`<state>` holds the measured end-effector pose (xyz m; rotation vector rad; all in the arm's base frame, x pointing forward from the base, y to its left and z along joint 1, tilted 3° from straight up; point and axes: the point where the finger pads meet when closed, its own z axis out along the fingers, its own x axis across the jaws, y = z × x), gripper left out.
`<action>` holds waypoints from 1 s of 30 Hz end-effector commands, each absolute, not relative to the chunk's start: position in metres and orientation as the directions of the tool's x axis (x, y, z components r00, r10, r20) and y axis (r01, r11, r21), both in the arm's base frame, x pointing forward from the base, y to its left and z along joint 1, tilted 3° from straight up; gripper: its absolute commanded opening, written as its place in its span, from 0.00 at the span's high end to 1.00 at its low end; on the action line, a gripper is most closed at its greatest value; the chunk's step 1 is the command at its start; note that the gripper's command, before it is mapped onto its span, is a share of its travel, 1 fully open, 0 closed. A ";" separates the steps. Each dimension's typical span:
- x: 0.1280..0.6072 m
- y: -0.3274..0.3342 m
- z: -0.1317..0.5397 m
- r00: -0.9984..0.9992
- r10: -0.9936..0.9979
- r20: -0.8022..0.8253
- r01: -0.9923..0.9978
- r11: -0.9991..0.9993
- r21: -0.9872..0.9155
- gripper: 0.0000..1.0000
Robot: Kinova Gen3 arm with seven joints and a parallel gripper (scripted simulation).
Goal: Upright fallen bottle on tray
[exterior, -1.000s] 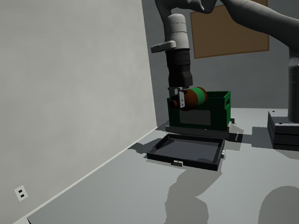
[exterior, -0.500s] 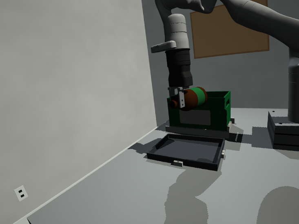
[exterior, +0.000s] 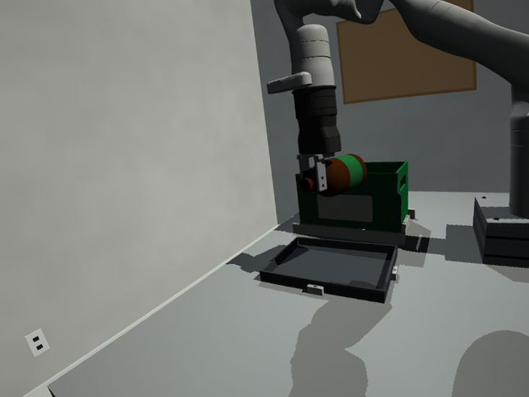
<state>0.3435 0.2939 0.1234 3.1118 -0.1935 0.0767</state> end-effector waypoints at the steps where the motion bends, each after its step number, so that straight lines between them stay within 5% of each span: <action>1: 0.344 0.294 0.124 0.991 -0.123 0.052 -0.124 -0.992 0.019 1.00; 30: 0.344 0.294 0.124 0.937 -0.346 0.055 -0.347 -0.938 0.006 1.00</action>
